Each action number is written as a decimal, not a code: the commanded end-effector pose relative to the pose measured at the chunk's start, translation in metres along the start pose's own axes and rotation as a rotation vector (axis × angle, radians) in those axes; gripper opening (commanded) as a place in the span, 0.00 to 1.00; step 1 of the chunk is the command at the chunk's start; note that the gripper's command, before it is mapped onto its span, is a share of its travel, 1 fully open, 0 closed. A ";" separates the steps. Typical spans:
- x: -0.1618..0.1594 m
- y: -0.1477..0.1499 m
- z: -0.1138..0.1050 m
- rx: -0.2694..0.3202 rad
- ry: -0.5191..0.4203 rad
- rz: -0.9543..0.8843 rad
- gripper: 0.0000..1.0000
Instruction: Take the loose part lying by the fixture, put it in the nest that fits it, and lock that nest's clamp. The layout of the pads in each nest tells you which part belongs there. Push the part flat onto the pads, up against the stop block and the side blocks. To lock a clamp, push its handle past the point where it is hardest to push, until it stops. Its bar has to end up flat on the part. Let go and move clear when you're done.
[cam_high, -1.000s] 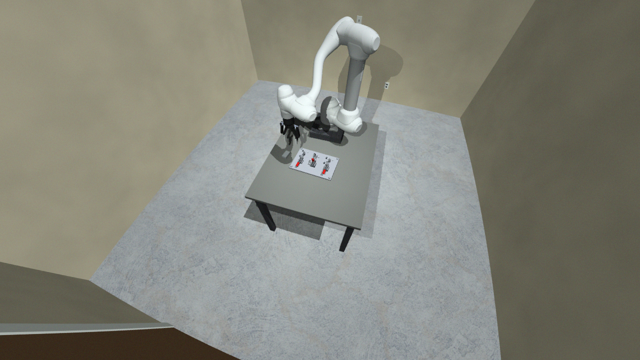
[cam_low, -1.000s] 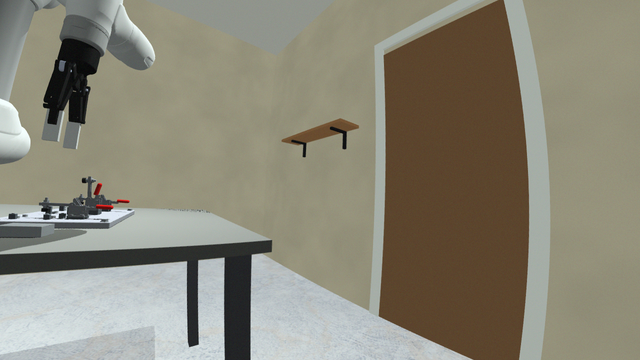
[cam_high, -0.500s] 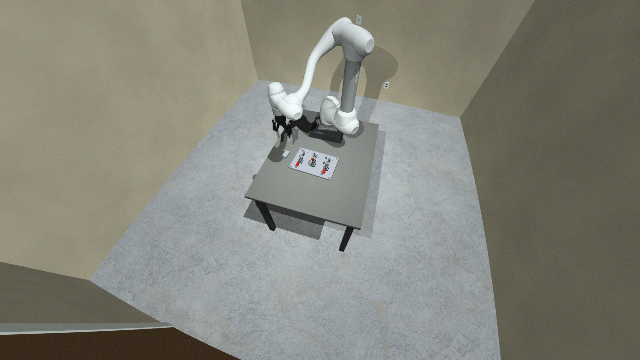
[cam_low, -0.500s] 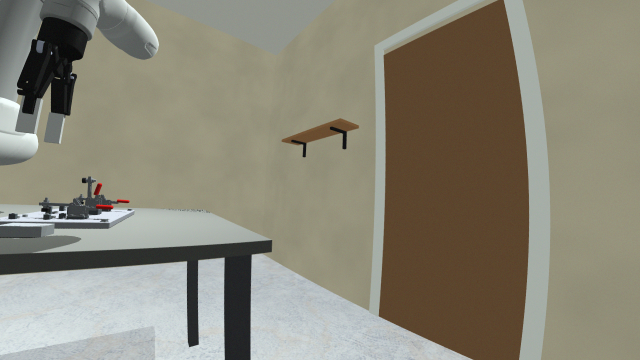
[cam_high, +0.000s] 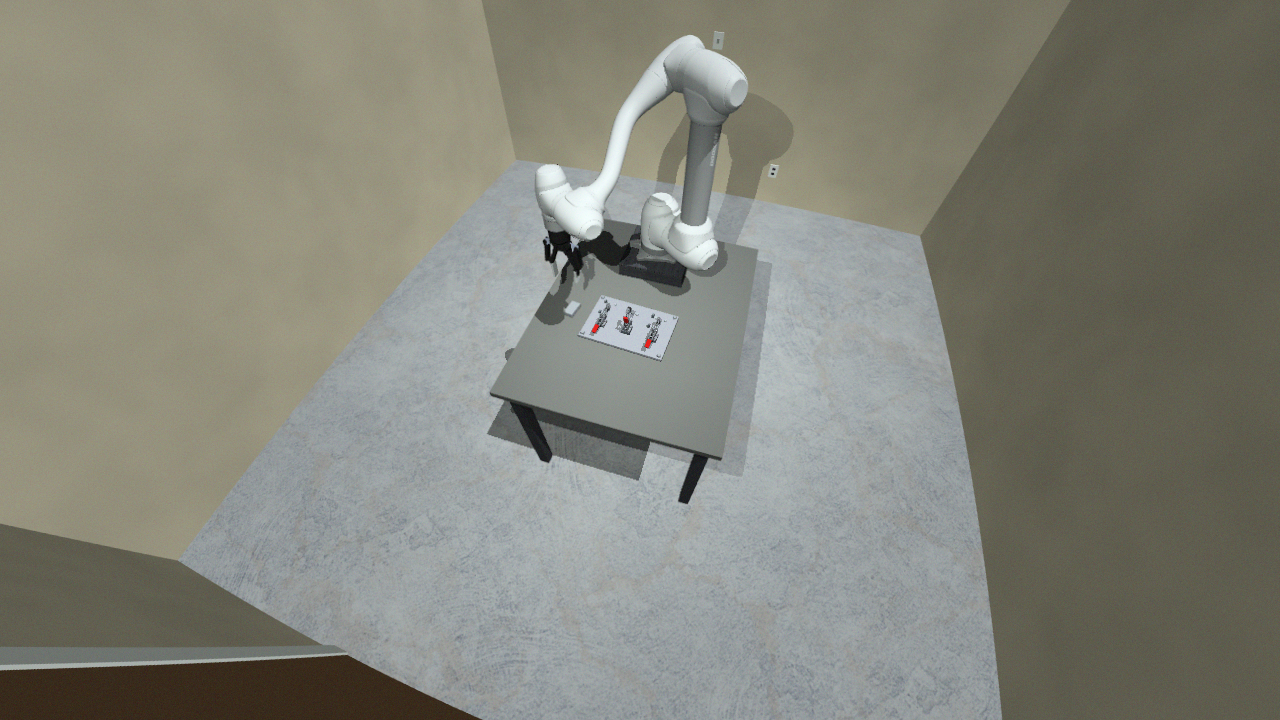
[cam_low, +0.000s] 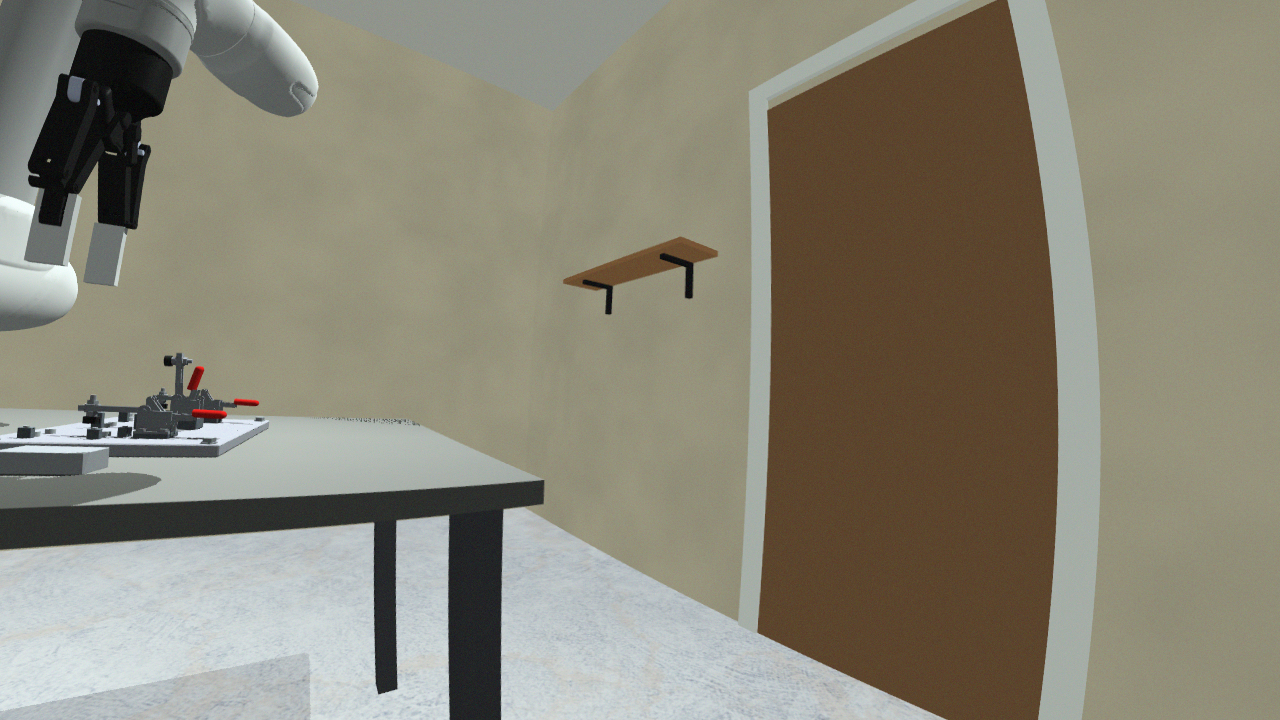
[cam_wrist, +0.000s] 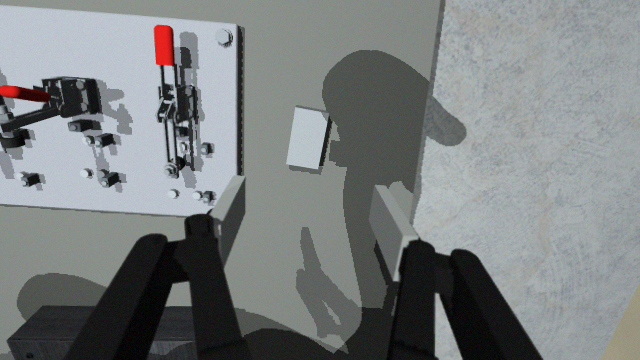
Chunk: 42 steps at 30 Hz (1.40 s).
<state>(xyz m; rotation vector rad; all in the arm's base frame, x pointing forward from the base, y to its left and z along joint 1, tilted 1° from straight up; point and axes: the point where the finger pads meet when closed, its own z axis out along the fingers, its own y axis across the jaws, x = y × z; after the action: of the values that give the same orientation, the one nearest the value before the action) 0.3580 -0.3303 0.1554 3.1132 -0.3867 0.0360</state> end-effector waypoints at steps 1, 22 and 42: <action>0.000 0.000 0.000 0.000 0.000 0.000 0.62; 0.000 0.000 0.000 0.000 0.000 0.098 0.62; 0.000 0.000 0.000 0.000 0.000 0.098 0.62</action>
<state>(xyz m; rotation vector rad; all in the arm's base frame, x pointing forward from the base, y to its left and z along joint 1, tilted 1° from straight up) 0.3580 -0.3302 0.1554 3.0916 -0.5393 0.0363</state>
